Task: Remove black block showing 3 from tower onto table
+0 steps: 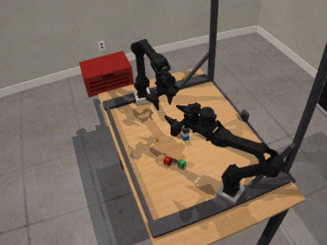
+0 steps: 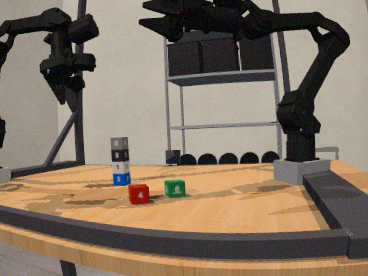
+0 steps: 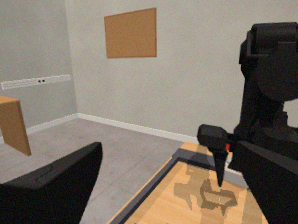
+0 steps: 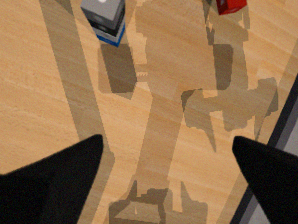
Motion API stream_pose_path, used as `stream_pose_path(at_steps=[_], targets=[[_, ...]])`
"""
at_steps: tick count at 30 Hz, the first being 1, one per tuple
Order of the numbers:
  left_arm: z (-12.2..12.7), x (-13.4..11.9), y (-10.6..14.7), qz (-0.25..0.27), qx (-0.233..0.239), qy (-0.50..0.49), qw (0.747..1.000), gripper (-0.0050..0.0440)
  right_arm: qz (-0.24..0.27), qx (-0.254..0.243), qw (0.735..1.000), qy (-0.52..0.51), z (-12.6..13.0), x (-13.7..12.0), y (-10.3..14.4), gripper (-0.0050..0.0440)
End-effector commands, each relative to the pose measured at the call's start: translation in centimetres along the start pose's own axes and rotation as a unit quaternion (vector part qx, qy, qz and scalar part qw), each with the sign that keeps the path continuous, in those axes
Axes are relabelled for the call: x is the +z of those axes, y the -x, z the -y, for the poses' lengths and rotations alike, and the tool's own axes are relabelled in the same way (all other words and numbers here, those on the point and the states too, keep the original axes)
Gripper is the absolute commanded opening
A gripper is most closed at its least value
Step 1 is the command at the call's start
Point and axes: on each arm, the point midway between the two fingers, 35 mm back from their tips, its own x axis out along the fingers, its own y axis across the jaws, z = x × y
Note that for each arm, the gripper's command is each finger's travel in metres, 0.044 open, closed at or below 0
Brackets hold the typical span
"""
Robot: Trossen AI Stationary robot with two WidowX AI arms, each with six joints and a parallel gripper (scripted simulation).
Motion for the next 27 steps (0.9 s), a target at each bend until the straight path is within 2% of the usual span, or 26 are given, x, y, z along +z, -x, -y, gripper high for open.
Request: stream_pose_path(at_steps=[1, 8, 14, 16, 17, 27], targets=[[0.0, 0.8, 0.2, 0.011, 0.000, 0.001, 1.000, 0.0400, -0.001, 0.003, 0.995, -0.102, 0.0, 1.6, 0.3, 0.0400], [0.0, 0.8, 0.2, 0.011, 0.000, 0.001, 1.000, 0.0400, -0.016, 0.006, 0.968, -0.250, -0.2, 3.2, -0.7, 0.0400], [0.0, 0.8, 0.2, 0.011, 0.000, 0.001, 1.000, 0.0400, -0.029, 0.005, 0.927, -0.374, -0.4, 4.5, -1.7, 0.0400], [0.0, 0.8, 0.2, 0.011, 0.000, 0.001, 1.000, 0.0400, -0.029, 0.005, 0.927, -0.374, -0.4, 4.5, -1.7, 0.0400], [0.0, 0.8, 0.2, 0.011, 0.000, 0.001, 1.000, 0.0400, -0.031, 0.003, 0.908, -0.418, -0.4, 4.8, -1.9, 0.0400], [0.0, 0.8, 0.2, 0.011, 0.000, 0.001, 1.000, 0.0400, -0.055, -0.009, 0.795, -0.603, -0.9, 7.1, -4.2, 0.0400]])
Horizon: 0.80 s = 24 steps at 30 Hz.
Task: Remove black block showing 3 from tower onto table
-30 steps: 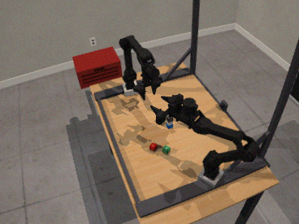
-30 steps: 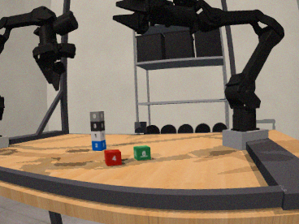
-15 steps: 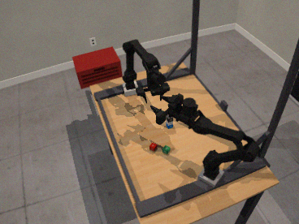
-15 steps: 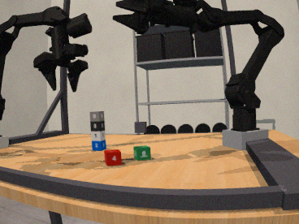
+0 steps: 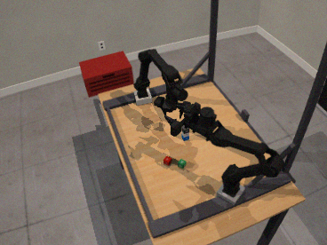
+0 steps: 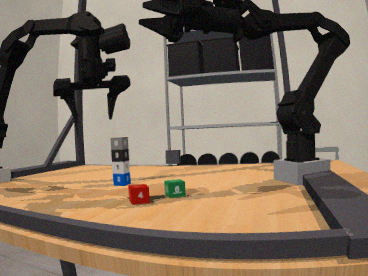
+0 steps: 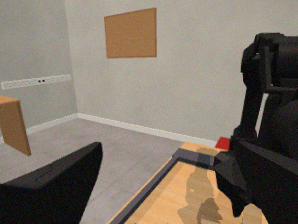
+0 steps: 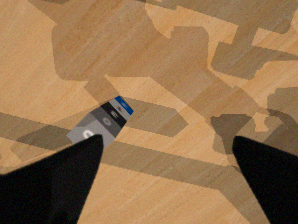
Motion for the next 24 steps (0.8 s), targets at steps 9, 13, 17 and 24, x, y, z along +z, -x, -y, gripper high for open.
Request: stream_pose_path(at_steps=[9, 13, 17, 24], targets=[[0.0, 0.8, 0.2, 0.011, 0.000, 0.001, 1.000, 0.0400, -0.012, -0.013, 0.966, -0.259, -2.8, 0.7, -1.4, 0.0400], [0.0, 0.8, 0.2, 0.011, 0.000, 0.001, 1.000, 0.0400, -0.013, -0.021, 0.940, -0.341, -3.5, 0.8, -2.2, 0.0400], [0.0, 0.8, 0.2, 0.011, 0.000, 0.001, 1.000, 0.0400, -0.014, -0.025, 0.922, -0.385, -3.9, 0.8, -2.6, 0.0400], [0.0, 0.8, 0.2, 0.011, 0.000, 0.001, 1.000, 0.0400, -0.011, -0.022, 0.923, -0.385, -3.6, 0.9, -2.2, 0.0400]])
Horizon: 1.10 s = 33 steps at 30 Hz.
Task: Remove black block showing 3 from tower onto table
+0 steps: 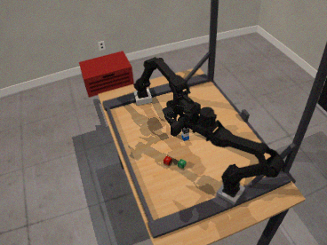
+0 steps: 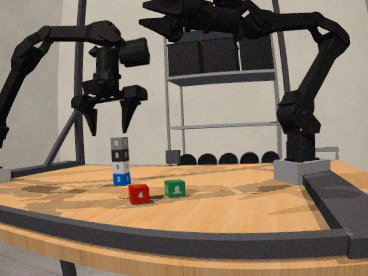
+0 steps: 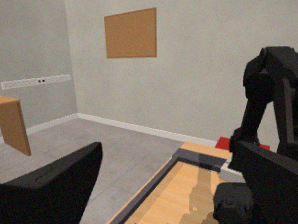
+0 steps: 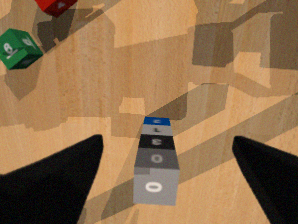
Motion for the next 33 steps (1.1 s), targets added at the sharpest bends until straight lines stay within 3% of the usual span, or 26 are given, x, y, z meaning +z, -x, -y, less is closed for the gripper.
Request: stream_pose_path(at_steps=[1, 8, 33], targets=[[0.0, 0.8, 0.2, 0.011, 0.000, 0.001, 1.000, 0.0400, -0.006, 0.013, 1.000, -0.010, -0.4, -0.3, 1.1, 0.0400], [0.0, 0.8, 0.2, 0.011, 0.000, 0.001, 1.000, 0.0400, -0.033, -0.004, 0.999, -0.019, -1.2, -4.0, 0.6, 0.0400], [0.0, 0.8, 0.2, 0.011, 0.000, 0.001, 1.000, 0.0400, -0.034, 0.002, 0.999, -0.020, -0.9, -3.9, -0.3, 0.0400]])
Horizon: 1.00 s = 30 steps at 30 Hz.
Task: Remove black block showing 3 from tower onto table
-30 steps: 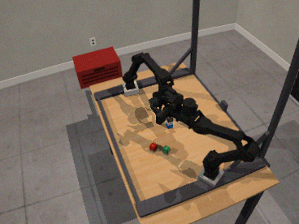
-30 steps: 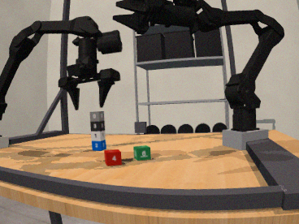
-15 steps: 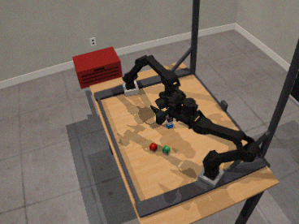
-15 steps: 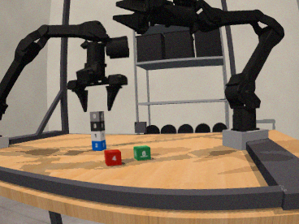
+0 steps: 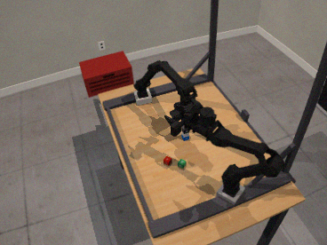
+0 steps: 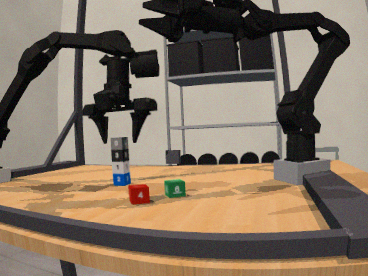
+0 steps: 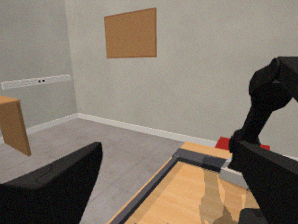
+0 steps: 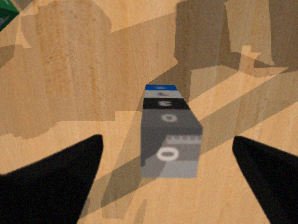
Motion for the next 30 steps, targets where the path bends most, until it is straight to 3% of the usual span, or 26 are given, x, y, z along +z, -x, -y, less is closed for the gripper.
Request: stream_pose_path(at_steps=[1, 9, 17, 28, 30], targets=[[0.03, 0.84, 0.16, 0.011, 0.000, 0.001, 1.000, 0.0400, -0.006, 0.020, 1.000, -0.002, -0.25, -0.01, 1.48, 0.0400], [0.03, 0.84, 0.16, 0.011, 0.000, 0.001, 1.000, 0.0400, -0.006, 0.020, 1.000, -0.002, -0.25, -0.01, 1.48, 0.0208], [0.03, 0.84, 0.16, 0.011, 0.000, 0.001, 1.000, 0.0400, -0.006, 0.020, 1.000, -0.002, -0.25, -0.01, 1.48, 0.0181], [0.03, 0.84, 0.16, 0.011, 0.000, 0.001, 1.000, 0.0400, -0.006, 0.020, 1.000, -0.002, -0.25, -0.01, 1.48, 0.0108], [0.03, 0.84, 0.16, 0.011, 0.000, 0.001, 1.000, 0.0400, -0.008, 0.027, 1.000, -0.003, -0.41, -0.05, 2.25, 0.0060]])
